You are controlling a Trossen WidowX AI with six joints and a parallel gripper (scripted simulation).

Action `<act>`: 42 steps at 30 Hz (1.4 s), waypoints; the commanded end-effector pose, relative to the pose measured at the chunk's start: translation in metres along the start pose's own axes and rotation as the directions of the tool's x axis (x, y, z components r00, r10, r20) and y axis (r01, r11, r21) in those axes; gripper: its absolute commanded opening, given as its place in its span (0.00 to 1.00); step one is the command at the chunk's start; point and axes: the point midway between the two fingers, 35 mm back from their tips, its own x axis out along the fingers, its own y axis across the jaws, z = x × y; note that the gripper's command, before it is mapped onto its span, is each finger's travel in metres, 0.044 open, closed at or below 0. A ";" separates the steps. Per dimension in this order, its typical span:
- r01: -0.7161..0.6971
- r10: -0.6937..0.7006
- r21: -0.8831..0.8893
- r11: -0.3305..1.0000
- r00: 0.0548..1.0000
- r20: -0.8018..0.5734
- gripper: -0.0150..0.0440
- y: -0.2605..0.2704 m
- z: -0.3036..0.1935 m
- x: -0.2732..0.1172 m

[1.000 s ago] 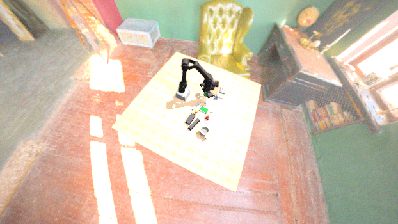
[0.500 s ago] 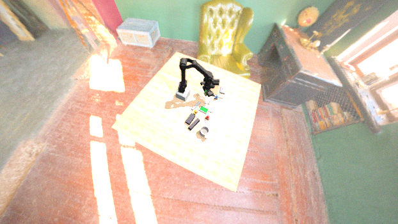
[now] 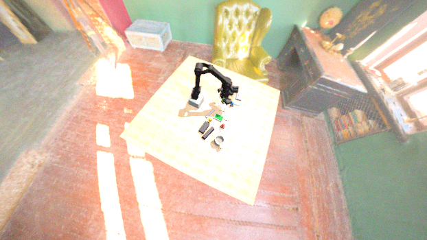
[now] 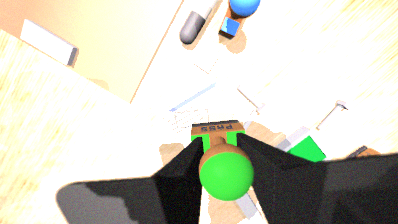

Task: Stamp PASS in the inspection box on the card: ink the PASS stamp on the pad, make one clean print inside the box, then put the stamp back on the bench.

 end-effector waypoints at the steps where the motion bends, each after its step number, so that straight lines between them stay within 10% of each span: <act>1: 0.001 -0.001 -0.003 1.000 1.000 0.004 0.25 -0.021 0.008 -0.002; 42: 0.012 -0.012 0.000 1.000 1.000 0.005 0.25 -0.127 0.018 0.027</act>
